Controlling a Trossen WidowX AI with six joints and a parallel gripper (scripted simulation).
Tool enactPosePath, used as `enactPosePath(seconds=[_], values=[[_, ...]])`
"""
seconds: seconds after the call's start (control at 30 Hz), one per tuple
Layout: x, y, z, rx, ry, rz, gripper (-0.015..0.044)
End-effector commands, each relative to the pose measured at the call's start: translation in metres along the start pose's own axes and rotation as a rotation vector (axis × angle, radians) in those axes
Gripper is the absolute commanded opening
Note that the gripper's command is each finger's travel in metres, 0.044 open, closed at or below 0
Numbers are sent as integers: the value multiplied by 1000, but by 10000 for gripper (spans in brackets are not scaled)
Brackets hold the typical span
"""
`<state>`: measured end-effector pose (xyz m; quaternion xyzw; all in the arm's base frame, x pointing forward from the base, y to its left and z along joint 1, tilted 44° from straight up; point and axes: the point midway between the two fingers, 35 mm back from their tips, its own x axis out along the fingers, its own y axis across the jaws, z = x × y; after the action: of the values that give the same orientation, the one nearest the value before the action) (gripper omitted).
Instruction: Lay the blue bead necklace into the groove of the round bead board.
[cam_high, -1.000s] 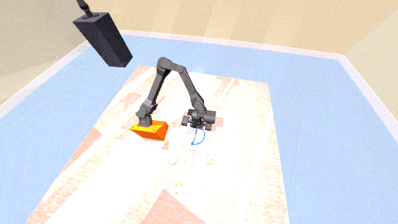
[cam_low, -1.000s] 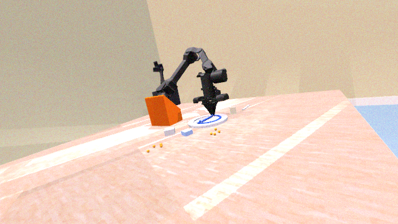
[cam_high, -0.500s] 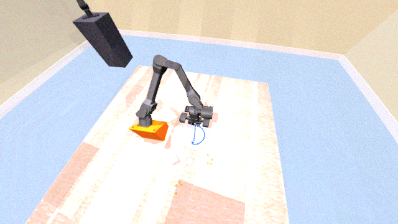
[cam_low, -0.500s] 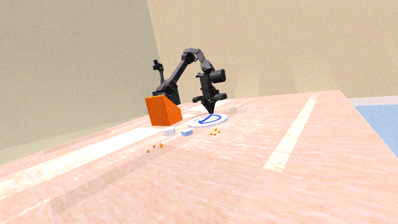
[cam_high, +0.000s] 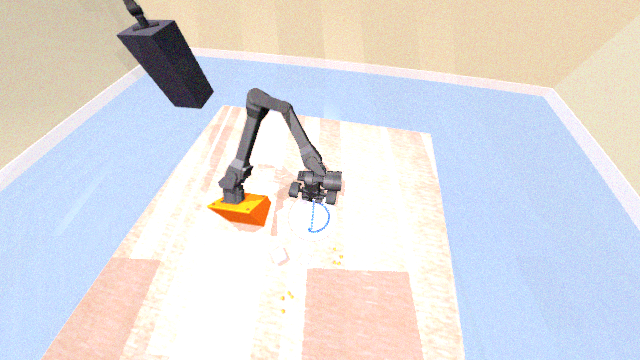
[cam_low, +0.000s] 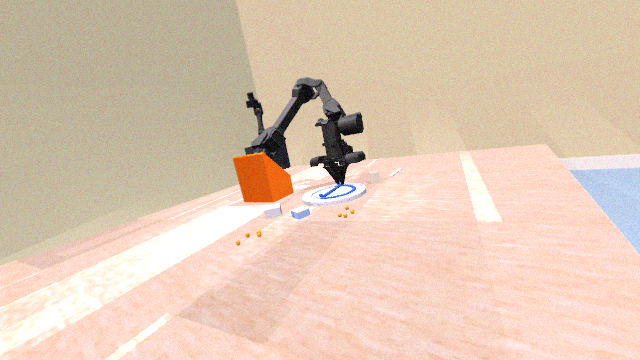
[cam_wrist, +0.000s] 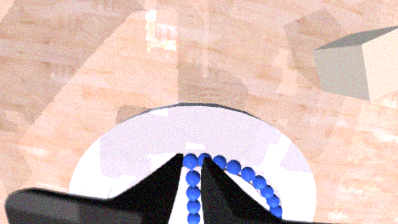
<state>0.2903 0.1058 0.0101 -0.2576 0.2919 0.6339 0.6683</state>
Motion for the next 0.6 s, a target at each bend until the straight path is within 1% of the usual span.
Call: enactPosePath(seconds=[0.0,0.37,0.57], values=[[0,0,0,-1,0,0,157],[-2,1,0,6,0,3,440],[-5,1,0,6,-2,4,440]])
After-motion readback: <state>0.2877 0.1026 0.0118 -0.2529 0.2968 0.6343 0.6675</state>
